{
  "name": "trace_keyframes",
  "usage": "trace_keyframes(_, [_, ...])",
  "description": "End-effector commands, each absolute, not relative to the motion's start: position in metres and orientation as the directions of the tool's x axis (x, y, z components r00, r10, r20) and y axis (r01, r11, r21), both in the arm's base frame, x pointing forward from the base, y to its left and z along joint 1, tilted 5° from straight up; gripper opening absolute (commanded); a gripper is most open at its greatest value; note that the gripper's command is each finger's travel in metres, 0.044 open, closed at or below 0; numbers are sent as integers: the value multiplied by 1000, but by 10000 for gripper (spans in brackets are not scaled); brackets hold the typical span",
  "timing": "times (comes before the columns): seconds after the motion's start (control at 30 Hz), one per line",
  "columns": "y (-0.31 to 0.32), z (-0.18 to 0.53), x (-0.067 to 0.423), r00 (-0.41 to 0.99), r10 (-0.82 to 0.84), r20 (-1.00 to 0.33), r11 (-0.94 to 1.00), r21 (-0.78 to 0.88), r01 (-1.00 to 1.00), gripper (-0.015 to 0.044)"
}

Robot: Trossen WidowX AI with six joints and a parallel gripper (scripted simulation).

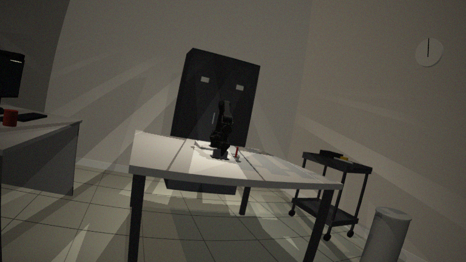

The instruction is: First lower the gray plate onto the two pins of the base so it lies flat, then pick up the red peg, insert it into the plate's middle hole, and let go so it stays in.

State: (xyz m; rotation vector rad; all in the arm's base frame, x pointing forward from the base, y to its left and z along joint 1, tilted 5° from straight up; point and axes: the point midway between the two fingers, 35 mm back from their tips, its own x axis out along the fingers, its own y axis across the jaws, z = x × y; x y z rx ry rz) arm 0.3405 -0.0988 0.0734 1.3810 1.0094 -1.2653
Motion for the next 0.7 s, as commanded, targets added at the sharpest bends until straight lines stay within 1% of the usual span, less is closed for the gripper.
trace_keyframes(0.0, [-99, 76, 341, 116, -34, -993, -184, 120, 975, 440])
trace_keyframes(0.13, [-99, 125, 341, 114, -31, -993, -184, 118, 976, 440])
trace_keyframes(0.3, [-96, 188, 329, 111, -27, -993, -184, 114, 976, 440])
trace_keyframes(0.57, [-95, 191, 331, 111, -27, -994, -178, 114, 977, 440])
trace_keyframes(0.67, [-55, 191, 323, 108, -22, -994, -91, 109, 990, 440])
